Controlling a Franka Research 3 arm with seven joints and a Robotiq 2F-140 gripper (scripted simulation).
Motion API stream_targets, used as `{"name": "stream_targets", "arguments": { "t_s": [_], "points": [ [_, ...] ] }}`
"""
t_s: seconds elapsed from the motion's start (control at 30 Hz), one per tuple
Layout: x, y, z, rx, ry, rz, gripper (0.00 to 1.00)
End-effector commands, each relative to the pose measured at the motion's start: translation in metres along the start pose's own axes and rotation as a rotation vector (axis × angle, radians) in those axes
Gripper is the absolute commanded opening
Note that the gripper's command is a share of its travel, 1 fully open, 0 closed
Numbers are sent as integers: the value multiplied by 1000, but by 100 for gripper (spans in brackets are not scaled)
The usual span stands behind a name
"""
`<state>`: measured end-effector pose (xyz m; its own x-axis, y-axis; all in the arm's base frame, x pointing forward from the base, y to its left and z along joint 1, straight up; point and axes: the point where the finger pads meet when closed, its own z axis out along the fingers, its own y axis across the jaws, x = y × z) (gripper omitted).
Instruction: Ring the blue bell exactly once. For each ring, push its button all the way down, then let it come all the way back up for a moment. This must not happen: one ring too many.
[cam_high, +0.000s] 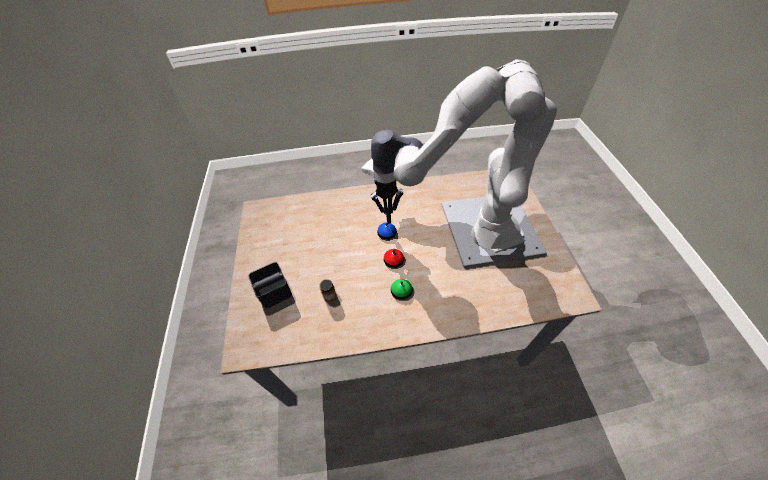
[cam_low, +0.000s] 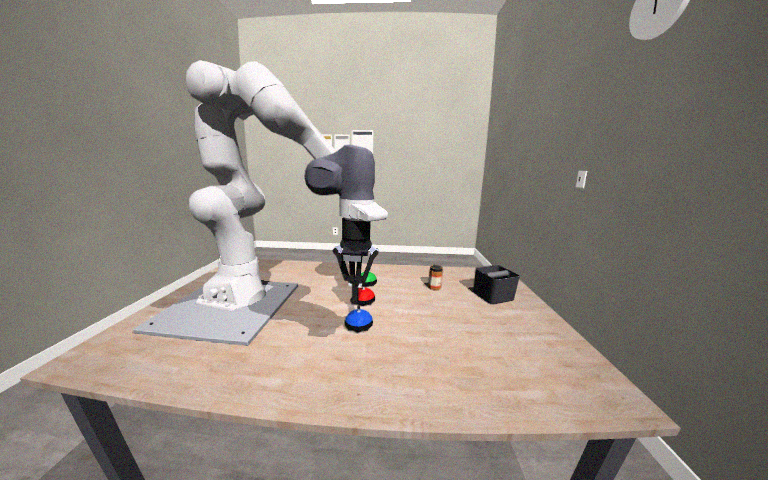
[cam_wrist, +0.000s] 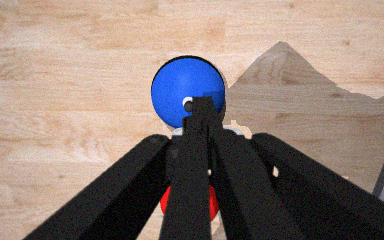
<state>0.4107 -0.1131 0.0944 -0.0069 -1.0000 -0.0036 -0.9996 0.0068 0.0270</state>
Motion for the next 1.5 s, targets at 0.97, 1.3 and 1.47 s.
{"name": "stream_targets", "arguments": {
  "t_s": [0.97,1.3,1.47],
  "points": [
    [0,-2,14,24,4,-11,10],
    [0,-1,-22,24,4,-11,10],
    [0,-1,-47,24,4,-11,10]
  ]
}}
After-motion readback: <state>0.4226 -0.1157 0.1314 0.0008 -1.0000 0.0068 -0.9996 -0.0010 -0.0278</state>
